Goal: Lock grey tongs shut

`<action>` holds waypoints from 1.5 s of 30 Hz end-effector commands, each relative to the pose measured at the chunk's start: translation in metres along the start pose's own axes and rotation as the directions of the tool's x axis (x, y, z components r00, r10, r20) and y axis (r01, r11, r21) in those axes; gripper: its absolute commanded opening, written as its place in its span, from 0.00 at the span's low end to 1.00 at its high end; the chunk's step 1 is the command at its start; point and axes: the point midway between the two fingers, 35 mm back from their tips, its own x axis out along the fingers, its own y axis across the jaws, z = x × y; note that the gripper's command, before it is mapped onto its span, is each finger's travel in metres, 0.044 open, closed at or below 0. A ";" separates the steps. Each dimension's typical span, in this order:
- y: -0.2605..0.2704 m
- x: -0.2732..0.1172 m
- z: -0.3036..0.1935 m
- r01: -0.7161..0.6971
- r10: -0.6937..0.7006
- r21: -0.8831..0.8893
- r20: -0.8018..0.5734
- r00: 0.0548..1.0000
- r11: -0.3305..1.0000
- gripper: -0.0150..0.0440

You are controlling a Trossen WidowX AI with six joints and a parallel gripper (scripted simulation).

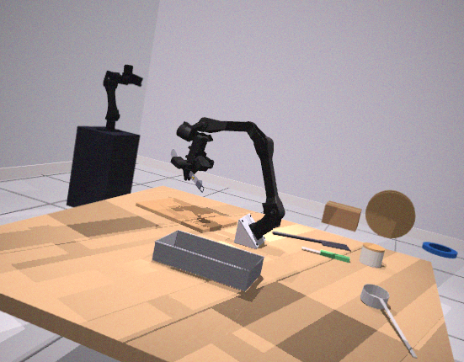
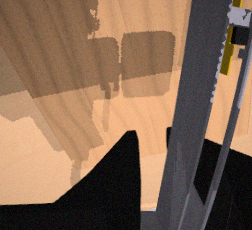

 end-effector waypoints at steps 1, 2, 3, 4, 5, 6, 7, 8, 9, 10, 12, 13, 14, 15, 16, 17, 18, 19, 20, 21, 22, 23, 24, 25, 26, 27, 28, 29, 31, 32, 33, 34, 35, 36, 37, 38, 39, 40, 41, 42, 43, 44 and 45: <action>0.001 -0.005 0.000 0.006 -0.006 0.010 0.043 0.999 1.000 0.00; 0.002 -0.005 0.000 0.006 -0.006 0.011 0.057 0.998 1.000 0.00; 0.003 -0.006 0.001 0.006 -0.006 0.012 0.071 0.997 1.000 0.00; 0.003 -0.007 0.002 0.005 -0.006 0.012 0.085 0.996 1.000 0.00; 0.004 -0.007 0.003 0.005 -0.006 0.013 0.099 0.995 1.000 0.00; 0.004 -0.008 0.004 0.005 -0.007 0.014 0.113 0.994 1.000 0.00; 0.005 -0.009 0.005 0.005 -0.007 0.015 0.127 0.992 1.000 0.00; 0.006 -0.010 0.006 0.004 -0.007 0.015 0.141 0.990 1.000 0.00; 0.006 -0.011 0.007 0.004 -0.007 0.016 0.154 0.988 1.000 0.00; 0.007 -0.011 0.008 0.004 -0.007 0.017 0.168 0.986 1.000 0.00; 0.008 -0.013 0.010 0.003 -0.007 0.019 0.196 0.981 1.000 0.00; 0.009 -0.014 0.011 0.003 -0.007 0.020 0.209 0.978 1.000 0.00; 0.010 -0.015 0.012 0.002 -0.007 0.021 0.223 0.975 1.000 0.00; 0.011 -0.016 0.013 0.002 -0.007 0.022 0.234 0.972 1.000 0.00; 0.011 -0.016 0.013 0.002 -0.007 0.022 0.241 0.970 1.000 0.00; 0.011 -0.016 0.013 0.002 -0.007 0.022 0.243 0.970 1.000 0.00; 0.011 -0.016 0.013 0.002 -0.007 0.022 0.243 0.970 1.000 0.00; 0.011 -0.016 0.013 0.002 -0.007 0.022 0.243 0.970 1.000 0.00; 0.011 -0.016 0.013 0.002 -0.007 0.022 0.243 0.970 1.000 0.00; 0.011 -0.016 0.013 0.002 -0.007 0.022 0.243 0.970 1.000 0.00; 0.011 -0.016 0.013 0.002 -0.007 0.022 0.243 0.970 1.000 0.00; 0.011 -0.016 0.013 0.002 -0.007 0.022 0.243 0.970 1.000 0.00; 0.011 -0.016 0.013 0.002 -0.007 0.022 0.243 0.970 1.000 0.00; 0.011 -0.016 0.013 0.002 -0.007 0.022 0.244 0.970 1.000 0.00; 0.011 -0.016 0.013 0.002 -0.007 0.022 0.244 0.970 1.000 0.00; 0.011 -0.015 0.013 0.002 -0.007 0.023 0.244 0.970 1.000 0.00; 0.011 -0.014 0.014 0.002 -0.008 0.023 0.244 0.970 1.000 0.00; 0.011 -0.012 0.014 0.002 -0.008 0.023 0.244 0.970 1.000 0.00; 0.011 -0.009 0.014 0.003 -0.009 0.024 0.244 0.970 1.000 0.00; 0.010 -0.008 0.014 0.004 -0.009 0.024 0.244 0.970 1.000 0.00; 0.010 -0.006 0.014 0.004 -0.010 0.025 0.244 0.970 1.000 0.00; 0.010 -0.004 0.014 0.004 -0.010 0.025 0.245 0.970 1.000 0.00; 0.010 -0.003 0.014 0.005 -0.011 0.026 0.245 0.970 1.000 0.00; 0.010 -0.001 0.014 0.005 -0.011 0.026 0.245 0.969 1.000 0.00; 0.010 0.001 0.014 0.006 -0.012 0.026 0.245 0.969 1.000 0.00; 0.010 0.002 0.015 0.006 -0.012 0.027 0.245 0.969 1.000 0.00; 0.010 0.004 0.015 0.006 -0.013 0.027 0.245 0.969 1.000 0.00; 0.010 0.006 0.015 0.007 -0.013 0.028 0.246 0.969 1.000 0.00; 0.010 0.007 0.015 0.007 -0.014 0.028 0.246 0.969 1.000 0.00; 0.010 0.009 0.015 0.007 -0.014 0.028 0.246 0.969 1.000 0.00; 0.010 0.011 0.015 0.008 -0.015 0.029 0.246 0.969 1.000 0.00; 0.010 0.012 0.016 0.008 -0.015 0.029 0.246 0.969 1.000 0.00; 0.009 0.014 0.016 0.009 -0.016 0.030 0.246 0.969 1.000 0.00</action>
